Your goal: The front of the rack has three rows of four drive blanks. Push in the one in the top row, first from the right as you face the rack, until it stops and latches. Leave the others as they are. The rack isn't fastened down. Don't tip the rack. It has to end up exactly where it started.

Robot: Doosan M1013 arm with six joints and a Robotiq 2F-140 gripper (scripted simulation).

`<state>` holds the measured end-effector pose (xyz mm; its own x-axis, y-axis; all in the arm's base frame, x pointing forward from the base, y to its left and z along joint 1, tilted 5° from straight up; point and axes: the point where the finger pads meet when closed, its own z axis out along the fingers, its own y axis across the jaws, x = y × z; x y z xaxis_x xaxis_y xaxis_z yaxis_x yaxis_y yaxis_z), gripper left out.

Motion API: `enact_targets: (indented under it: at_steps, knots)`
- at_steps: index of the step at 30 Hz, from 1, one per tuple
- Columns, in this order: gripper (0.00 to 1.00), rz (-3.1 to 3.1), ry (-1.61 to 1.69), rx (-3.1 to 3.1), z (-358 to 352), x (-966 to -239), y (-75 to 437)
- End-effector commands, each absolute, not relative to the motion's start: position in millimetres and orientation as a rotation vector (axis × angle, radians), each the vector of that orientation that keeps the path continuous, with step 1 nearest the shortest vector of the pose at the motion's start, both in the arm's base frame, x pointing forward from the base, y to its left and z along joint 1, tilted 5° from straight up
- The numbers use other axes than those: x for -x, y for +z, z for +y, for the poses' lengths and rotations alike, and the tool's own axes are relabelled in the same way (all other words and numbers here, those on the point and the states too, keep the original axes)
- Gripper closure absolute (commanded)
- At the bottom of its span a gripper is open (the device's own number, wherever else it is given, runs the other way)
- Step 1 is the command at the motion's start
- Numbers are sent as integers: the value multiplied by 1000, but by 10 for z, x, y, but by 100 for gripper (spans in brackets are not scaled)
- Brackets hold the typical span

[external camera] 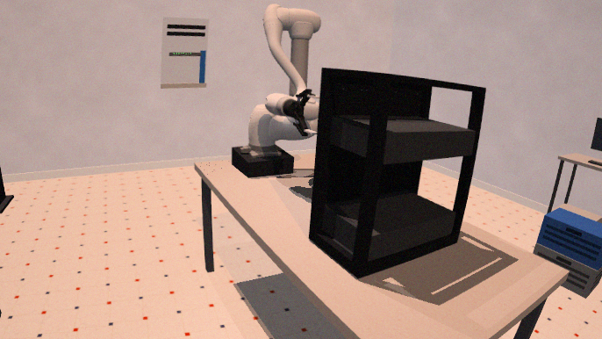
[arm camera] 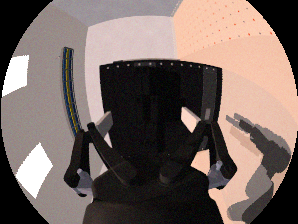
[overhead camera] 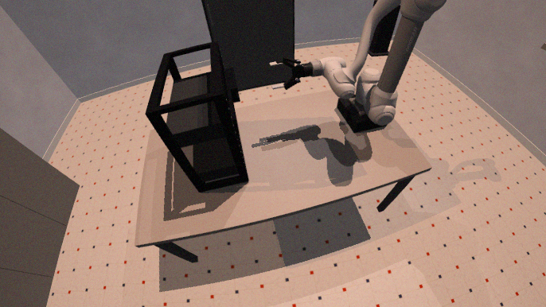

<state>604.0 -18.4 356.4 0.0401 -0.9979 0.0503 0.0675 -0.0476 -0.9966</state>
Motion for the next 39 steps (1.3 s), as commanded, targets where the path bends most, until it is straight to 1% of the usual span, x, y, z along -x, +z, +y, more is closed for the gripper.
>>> enact_targets:
  at_steps: [1,39]
  knots:
    - [0,1108,-1246,1205,-211,-6034,3581]
    - [0,1112,-1247,1190,-250,-6025,3605]
